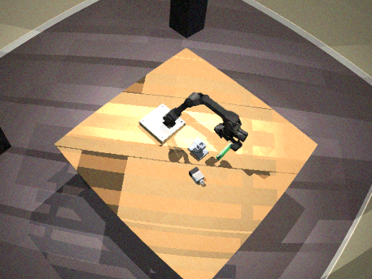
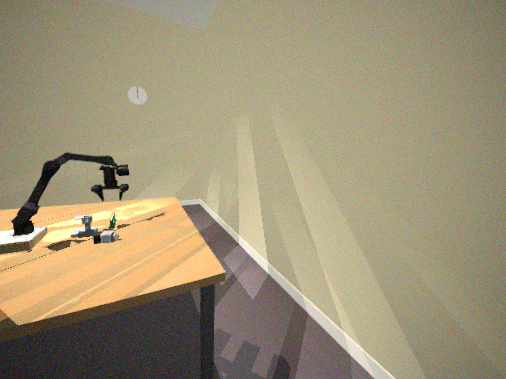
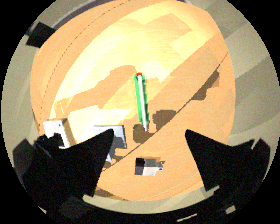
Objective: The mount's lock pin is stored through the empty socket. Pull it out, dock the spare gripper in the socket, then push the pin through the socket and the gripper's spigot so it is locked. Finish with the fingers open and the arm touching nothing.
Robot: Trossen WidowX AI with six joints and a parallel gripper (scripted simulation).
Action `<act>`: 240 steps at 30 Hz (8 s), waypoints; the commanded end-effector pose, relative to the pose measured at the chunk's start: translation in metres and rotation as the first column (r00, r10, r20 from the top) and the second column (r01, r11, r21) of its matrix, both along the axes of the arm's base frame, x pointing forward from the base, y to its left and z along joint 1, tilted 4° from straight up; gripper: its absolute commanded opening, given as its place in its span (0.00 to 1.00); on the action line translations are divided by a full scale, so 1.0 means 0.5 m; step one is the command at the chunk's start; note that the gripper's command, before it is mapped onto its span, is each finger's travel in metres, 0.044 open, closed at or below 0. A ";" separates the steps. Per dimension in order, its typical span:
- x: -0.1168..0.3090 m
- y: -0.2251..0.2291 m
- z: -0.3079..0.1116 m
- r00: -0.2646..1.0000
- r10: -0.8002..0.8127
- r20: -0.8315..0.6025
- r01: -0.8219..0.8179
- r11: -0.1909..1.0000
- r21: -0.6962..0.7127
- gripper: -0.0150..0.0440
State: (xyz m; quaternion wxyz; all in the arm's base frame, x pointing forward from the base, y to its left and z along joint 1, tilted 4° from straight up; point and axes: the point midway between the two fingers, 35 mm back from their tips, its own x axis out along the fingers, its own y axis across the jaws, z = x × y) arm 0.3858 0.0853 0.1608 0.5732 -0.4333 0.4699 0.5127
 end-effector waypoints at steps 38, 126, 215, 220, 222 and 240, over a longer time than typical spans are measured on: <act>-0.047 -0.433 -0.190 -0.087 -0.996 -0.007 0.819 -0.076 0.569 1.00; -0.035 -0.434 -0.223 -0.087 -0.996 -0.008 0.819 -0.076 0.569 0.25; -0.143 -0.225 -0.086 0.689 -0.662 0.296 0.725 0.641 -0.252 0.25; -0.159 -0.211 -0.071 0.765 -0.579 0.282 0.644 0.684 -0.343 0.25; -0.165 -0.204 -0.064 0.793 -0.544 0.276 0.609 0.700 -0.373 0.25; -0.210 -0.167 -0.005 0.956 -0.242 0.167 0.293 0.736 -0.610 0.25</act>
